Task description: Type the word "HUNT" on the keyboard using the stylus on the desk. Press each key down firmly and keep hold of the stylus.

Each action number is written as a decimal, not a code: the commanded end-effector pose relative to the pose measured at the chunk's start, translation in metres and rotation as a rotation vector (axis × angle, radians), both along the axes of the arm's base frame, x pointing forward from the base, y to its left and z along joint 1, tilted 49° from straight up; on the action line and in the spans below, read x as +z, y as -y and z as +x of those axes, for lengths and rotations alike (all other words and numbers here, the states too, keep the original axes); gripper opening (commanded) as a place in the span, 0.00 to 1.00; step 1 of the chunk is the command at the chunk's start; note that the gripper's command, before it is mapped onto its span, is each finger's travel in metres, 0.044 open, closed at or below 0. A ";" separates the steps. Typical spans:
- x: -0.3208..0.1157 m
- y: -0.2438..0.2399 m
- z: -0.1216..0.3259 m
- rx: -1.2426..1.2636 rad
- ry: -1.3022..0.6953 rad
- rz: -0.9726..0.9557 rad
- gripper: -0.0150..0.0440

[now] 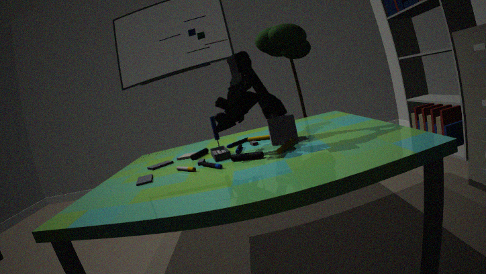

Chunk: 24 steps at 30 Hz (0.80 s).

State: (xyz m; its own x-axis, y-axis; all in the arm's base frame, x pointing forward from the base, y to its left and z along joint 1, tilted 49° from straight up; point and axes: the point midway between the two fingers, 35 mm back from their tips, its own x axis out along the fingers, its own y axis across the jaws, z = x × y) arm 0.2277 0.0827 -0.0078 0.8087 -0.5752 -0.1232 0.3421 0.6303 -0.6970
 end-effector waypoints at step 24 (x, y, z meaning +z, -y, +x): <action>-0.008 0.012 0.000 0.001 0.002 -0.009 0.25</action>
State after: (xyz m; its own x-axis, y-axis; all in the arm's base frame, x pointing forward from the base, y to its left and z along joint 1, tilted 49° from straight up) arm 0.2274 0.0708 -0.0165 0.8084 -0.5758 -0.1224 0.3409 0.6273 -0.7002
